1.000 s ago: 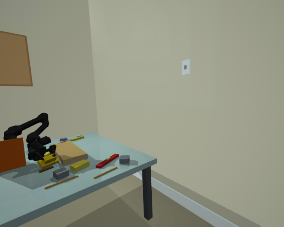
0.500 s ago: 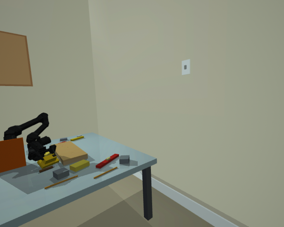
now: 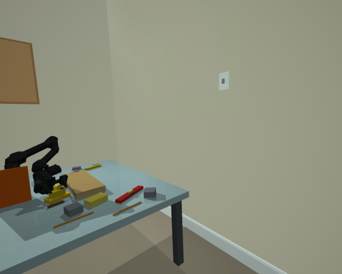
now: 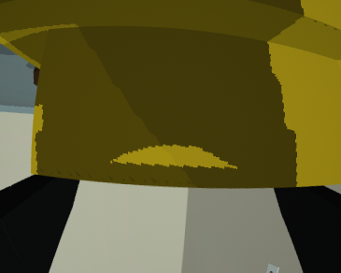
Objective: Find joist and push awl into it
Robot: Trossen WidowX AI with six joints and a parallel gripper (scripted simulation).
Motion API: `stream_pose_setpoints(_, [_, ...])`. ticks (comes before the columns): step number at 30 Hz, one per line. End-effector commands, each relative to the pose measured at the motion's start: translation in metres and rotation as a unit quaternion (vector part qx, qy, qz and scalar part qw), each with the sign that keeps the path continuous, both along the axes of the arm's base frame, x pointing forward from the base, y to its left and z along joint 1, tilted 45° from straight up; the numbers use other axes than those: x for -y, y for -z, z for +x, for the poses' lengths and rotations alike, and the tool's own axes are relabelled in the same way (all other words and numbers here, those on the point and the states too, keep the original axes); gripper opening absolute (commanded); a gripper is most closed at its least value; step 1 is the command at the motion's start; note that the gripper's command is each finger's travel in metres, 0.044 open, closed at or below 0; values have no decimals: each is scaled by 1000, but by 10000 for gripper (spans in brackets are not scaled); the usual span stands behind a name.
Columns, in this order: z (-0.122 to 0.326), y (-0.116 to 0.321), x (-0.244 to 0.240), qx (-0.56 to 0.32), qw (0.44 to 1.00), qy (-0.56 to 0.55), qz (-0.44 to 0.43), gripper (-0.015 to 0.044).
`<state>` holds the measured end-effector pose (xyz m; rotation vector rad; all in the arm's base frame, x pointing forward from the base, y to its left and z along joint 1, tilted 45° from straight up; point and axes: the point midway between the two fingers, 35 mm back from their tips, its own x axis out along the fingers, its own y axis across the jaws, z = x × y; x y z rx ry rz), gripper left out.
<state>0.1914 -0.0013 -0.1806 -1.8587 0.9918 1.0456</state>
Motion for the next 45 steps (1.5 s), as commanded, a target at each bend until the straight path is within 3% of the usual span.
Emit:
stream_pose_setpoints(1, [0, -1, 0, 0, 1000, 0, 0, 440])
stream_pose_setpoints(32, [-9, -24, -6, -1, 1000, 0, 0, 440])
stream_pose_setpoints(45, [4, -74, 47, 2, 1000, -2, 0, 440])
